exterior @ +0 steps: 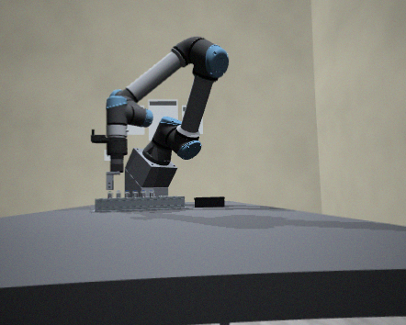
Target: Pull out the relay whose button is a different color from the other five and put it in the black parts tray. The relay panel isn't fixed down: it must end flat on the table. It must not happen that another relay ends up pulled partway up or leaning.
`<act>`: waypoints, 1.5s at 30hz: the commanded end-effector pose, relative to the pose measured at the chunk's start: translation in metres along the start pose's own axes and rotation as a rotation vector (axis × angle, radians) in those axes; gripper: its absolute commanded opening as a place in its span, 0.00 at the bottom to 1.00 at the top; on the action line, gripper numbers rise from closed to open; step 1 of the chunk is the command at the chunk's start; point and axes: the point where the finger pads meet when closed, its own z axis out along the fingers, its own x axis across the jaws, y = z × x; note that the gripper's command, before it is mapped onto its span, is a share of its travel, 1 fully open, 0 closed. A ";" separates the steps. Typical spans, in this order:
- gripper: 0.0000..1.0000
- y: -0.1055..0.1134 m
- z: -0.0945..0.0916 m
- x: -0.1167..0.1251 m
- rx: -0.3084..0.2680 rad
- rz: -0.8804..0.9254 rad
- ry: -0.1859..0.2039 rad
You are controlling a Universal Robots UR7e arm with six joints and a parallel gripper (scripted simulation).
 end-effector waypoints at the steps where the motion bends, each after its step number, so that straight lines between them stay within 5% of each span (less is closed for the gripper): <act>1: 0.98 0.000 0.001 0.000 0.001 0.000 -0.001; 45: 0.98 0.000 0.032 0.000 0.001 0.000 -0.001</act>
